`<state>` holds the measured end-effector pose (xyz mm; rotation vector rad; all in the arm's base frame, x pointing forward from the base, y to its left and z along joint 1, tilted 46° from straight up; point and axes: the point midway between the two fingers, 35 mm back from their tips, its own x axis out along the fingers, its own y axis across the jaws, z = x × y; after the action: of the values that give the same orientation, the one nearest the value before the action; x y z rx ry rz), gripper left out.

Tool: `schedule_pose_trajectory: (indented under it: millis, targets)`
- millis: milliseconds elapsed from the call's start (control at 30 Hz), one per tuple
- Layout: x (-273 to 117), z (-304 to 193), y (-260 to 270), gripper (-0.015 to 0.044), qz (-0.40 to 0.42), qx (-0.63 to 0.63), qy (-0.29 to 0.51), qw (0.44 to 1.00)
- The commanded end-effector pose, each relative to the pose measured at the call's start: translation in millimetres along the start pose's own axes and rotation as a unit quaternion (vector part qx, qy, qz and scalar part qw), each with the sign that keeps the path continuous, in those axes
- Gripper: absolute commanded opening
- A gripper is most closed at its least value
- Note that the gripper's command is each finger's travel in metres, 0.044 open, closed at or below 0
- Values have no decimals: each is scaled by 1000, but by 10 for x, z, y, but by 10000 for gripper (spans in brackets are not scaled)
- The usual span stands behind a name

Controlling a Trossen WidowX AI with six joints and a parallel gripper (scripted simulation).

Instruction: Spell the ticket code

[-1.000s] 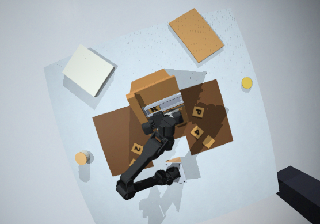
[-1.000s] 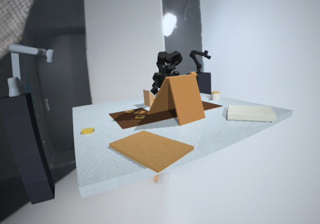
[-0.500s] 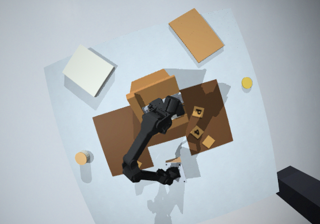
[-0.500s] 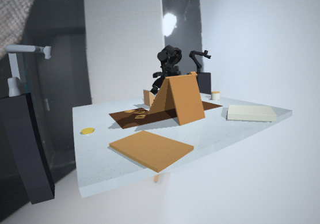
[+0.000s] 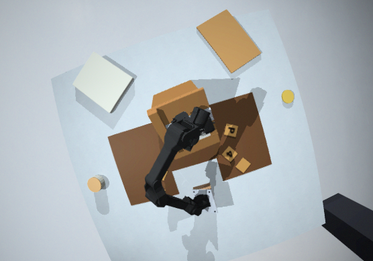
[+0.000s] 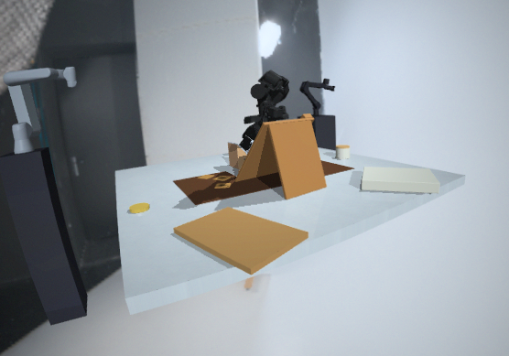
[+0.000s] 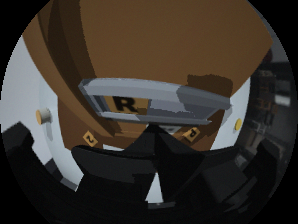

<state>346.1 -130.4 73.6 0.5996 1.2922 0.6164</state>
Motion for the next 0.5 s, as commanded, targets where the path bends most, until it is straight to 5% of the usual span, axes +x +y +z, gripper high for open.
schedule_pose_trajectory:
  millis: [0, 467]
  targets:
    - [15, 27, -8, 0, -2, -2, -1, 1000]
    - [59, 89, -12, 0, -2, -2, -1, 1000]
